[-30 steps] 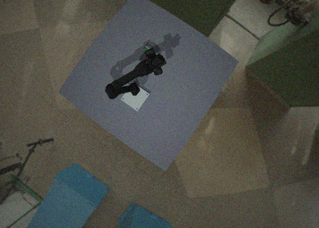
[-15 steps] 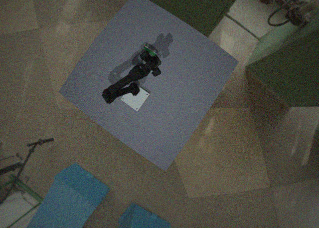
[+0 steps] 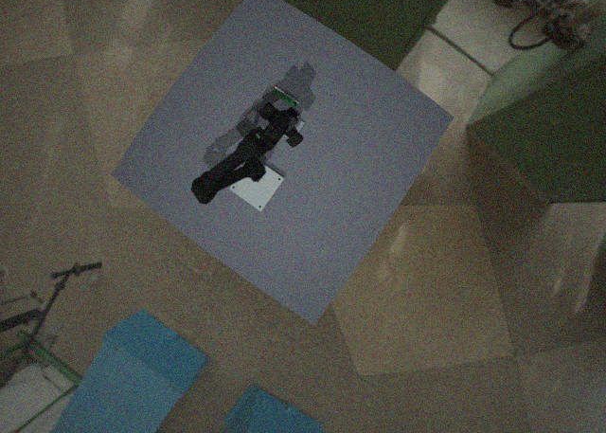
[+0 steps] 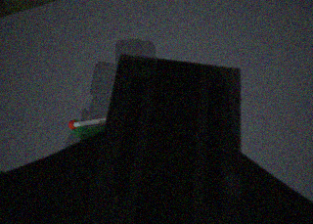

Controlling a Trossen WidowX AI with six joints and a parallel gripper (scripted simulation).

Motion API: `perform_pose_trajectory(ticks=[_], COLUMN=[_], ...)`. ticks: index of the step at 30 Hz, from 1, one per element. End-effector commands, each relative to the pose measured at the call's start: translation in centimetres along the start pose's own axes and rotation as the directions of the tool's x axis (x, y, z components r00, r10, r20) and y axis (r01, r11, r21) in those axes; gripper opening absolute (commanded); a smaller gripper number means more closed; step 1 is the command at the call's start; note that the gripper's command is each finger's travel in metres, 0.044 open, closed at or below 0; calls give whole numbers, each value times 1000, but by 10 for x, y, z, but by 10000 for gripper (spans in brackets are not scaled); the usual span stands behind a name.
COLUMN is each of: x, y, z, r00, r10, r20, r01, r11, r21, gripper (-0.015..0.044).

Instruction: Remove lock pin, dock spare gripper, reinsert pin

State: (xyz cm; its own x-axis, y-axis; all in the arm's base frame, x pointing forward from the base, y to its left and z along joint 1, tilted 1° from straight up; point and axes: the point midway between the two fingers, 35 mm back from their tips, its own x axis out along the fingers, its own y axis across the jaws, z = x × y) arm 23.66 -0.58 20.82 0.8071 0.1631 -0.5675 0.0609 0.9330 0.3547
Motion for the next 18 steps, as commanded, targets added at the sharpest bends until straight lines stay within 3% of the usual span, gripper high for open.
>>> perform_pose_trajectory(ticks=[1,18], x=[-3,-8], y=[2,2], z=[-2,-20], r00=[999,981], r10=[6,26], r20=[51,193], r01=[-3,26], r11=[998,965], r21=[-64,-263], gripper=[0,0])
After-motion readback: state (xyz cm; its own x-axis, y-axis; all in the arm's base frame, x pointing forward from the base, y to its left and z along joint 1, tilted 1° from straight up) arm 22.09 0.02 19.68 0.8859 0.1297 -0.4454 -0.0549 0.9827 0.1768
